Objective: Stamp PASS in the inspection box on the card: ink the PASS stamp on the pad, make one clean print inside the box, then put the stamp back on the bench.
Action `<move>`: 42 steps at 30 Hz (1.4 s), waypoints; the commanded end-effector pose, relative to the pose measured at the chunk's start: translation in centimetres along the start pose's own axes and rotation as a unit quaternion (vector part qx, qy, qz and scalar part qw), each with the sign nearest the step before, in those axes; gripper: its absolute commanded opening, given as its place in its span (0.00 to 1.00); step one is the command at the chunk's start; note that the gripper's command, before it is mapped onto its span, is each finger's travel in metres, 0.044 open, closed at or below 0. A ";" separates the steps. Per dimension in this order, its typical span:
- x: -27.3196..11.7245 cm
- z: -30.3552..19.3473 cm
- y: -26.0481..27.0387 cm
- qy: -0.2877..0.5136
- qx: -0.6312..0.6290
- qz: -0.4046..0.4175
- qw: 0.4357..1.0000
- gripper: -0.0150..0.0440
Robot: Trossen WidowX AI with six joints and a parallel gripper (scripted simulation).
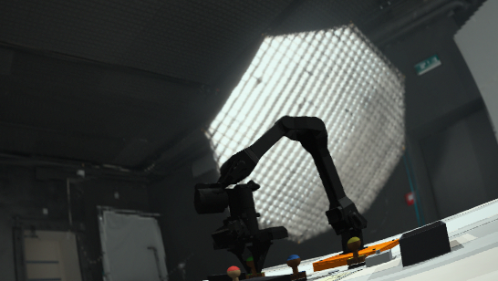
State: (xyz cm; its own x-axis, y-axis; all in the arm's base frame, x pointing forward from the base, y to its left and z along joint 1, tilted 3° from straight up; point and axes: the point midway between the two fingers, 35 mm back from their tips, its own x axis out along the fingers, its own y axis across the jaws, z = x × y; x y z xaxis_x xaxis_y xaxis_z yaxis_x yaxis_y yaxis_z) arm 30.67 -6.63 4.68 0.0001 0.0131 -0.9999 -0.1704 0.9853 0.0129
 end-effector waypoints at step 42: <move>-4.0 0.2 -0.1 0.000 0.000 0.000 1.000 0.25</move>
State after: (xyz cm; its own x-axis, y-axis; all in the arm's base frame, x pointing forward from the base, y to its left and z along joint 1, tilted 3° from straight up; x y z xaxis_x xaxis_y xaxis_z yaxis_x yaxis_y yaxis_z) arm 30.71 -6.73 7.91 -0.0059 0.0145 -0.9999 -0.1677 0.9857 0.0153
